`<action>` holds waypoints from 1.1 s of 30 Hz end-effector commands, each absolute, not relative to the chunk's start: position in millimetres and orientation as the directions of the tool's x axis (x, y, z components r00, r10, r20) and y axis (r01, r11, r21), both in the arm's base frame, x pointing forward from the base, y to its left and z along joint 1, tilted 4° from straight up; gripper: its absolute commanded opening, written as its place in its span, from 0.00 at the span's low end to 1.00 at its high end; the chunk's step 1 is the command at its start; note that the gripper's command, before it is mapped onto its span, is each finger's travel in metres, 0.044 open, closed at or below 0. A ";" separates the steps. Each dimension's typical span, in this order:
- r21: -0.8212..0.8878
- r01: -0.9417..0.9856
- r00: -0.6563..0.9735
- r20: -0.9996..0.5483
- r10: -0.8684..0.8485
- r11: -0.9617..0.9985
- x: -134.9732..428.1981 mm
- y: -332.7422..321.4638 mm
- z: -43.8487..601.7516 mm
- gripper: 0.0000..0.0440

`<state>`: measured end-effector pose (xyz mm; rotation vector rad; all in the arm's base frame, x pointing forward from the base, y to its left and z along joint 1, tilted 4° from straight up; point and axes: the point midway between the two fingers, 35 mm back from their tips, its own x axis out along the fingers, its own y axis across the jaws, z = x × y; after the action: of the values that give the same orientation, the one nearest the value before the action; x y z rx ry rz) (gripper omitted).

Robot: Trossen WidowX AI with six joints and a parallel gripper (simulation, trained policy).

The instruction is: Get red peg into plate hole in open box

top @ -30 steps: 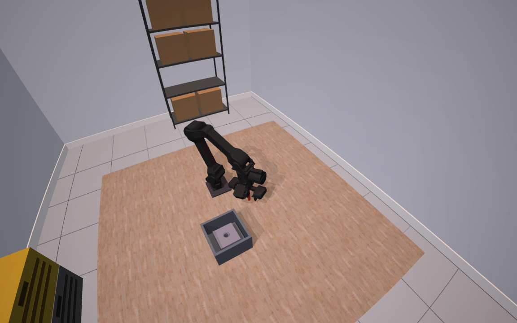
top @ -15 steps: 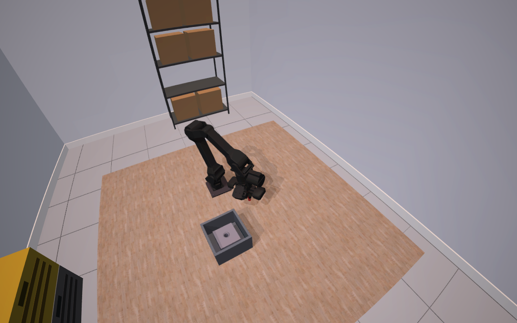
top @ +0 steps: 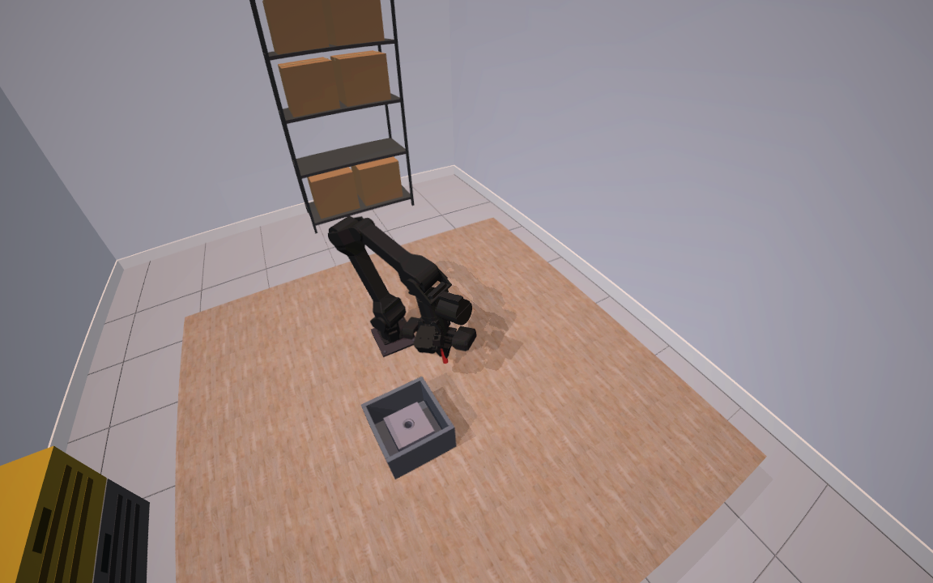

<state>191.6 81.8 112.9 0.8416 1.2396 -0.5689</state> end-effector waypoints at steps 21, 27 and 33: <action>0.291 0.770 0.406 -0.910 -0.084 0.568 244.9 11.0 175.8 0.00; 0.292 0.787 0.415 -0.903 -0.116 0.544 257.2 -6.6 175.8 0.00; 0.294 0.803 0.420 -0.896 -0.143 0.518 268.9 -23.1 172.6 0.00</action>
<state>263.1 -14.7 175.5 0.8258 0.9640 -0.6660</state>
